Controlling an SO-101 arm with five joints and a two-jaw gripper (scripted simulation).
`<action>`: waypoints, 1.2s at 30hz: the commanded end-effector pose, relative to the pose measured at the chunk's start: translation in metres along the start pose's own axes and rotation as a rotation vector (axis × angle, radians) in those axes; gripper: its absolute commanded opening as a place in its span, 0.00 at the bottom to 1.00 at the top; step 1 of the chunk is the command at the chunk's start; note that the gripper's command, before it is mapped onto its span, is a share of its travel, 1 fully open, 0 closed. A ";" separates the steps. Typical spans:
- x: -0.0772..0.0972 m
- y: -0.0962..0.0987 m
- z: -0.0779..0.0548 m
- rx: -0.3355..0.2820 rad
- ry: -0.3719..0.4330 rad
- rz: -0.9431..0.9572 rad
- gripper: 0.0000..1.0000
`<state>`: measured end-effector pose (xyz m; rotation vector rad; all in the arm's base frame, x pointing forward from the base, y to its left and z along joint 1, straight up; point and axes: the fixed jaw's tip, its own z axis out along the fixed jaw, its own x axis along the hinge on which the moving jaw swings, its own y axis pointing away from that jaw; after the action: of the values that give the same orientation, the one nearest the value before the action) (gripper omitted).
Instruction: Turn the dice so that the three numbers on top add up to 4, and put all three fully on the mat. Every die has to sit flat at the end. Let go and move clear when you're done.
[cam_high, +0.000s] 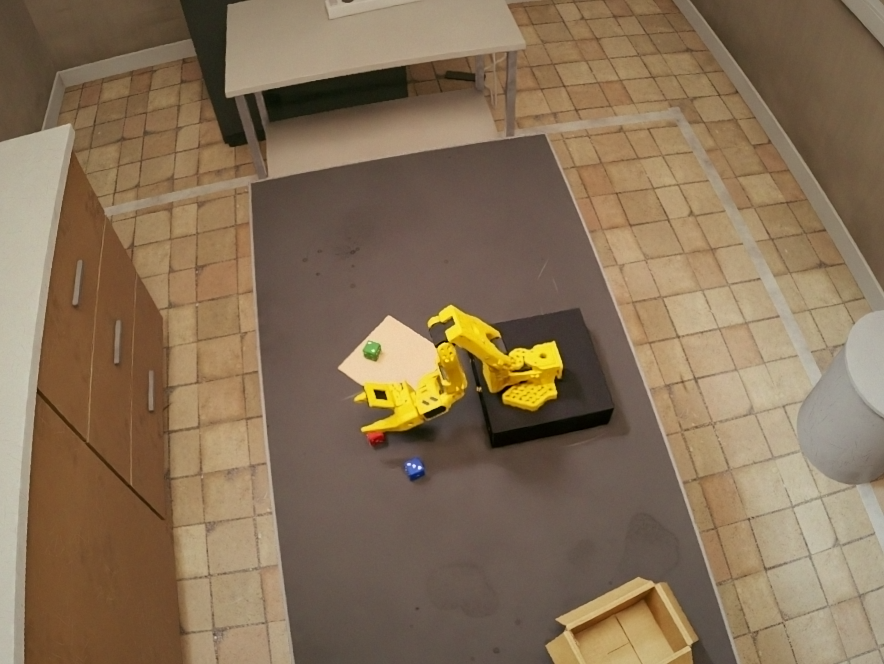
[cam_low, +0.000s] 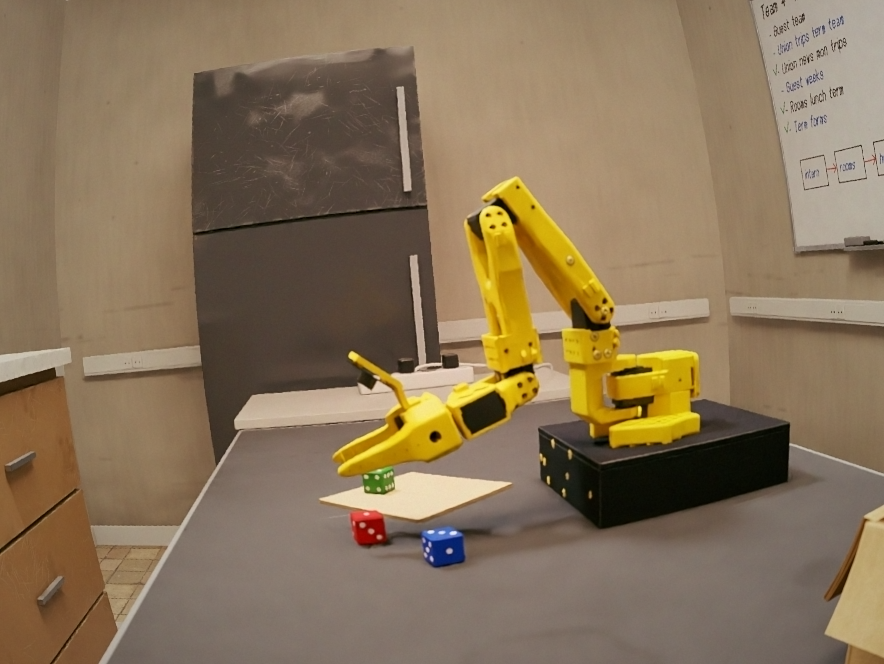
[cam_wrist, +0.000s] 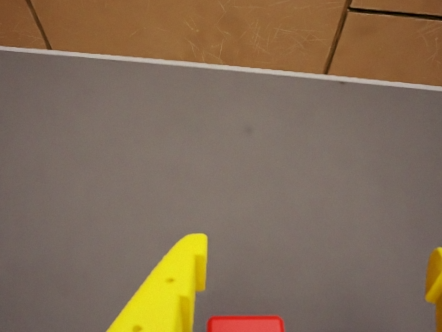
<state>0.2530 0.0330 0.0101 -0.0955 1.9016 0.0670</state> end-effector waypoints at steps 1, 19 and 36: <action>-0.021 -0.001 0.001 0.005 -0.081 -0.008 0.33; -0.111 -0.001 -0.013 0.007 -0.446 -0.008 0.31; -0.111 -0.001 -0.009 0.006 -0.427 -0.008 0.31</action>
<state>0.2783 0.0356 0.1135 -0.0747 1.4831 0.0805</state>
